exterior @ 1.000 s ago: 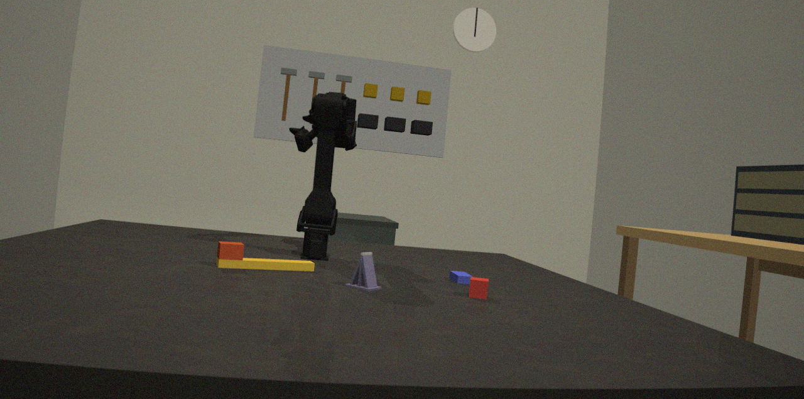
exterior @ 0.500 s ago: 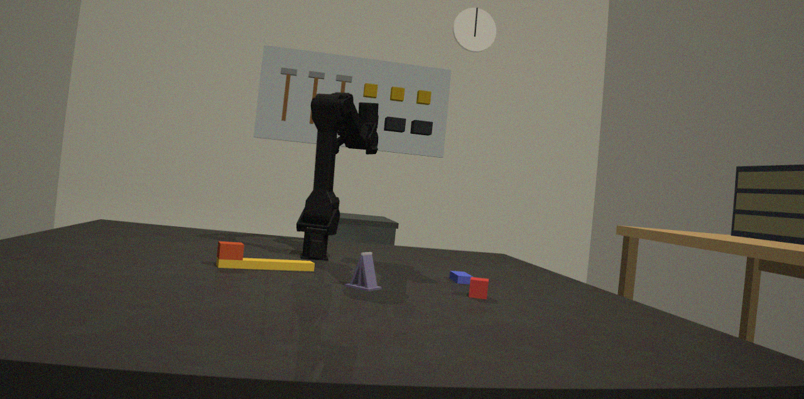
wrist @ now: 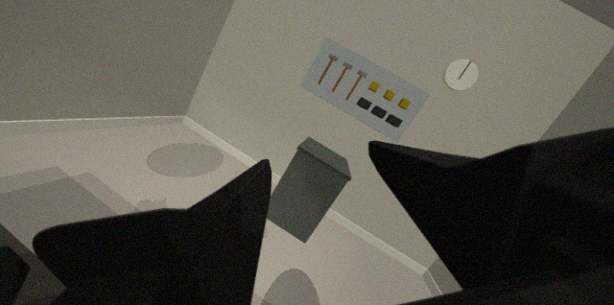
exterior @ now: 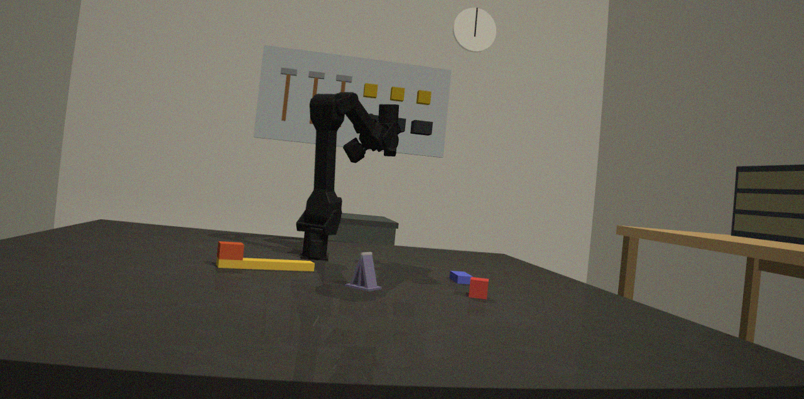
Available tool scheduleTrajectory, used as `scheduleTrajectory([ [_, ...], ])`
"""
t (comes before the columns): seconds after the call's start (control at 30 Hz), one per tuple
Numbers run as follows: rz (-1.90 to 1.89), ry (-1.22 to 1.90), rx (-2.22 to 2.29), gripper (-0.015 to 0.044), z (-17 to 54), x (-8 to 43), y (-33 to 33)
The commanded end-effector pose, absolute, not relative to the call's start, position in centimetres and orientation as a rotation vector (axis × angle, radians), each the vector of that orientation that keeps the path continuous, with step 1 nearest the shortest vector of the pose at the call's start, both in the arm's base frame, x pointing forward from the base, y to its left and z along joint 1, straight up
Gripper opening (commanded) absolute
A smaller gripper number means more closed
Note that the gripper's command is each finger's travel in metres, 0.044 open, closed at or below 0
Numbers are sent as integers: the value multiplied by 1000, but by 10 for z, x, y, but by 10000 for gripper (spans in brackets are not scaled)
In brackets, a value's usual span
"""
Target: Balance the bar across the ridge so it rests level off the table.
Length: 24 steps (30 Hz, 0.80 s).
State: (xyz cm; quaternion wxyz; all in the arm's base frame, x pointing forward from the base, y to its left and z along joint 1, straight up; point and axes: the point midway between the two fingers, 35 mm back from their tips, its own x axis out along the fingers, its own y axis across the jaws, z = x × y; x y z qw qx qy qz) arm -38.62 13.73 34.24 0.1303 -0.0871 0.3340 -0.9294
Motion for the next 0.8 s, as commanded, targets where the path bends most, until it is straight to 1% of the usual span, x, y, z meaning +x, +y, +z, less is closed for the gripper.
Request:
scheduleTrajectory([
  [0.0,-2762,1016,-204,315,341,-379,161],
  [0.33,-2913,1112,-34,315,330,-352,222],
  [0.57,-3014,1170,3,315,339,-322,245],
  [0.77,-3088,1184,102,315,331,-300,273],
])
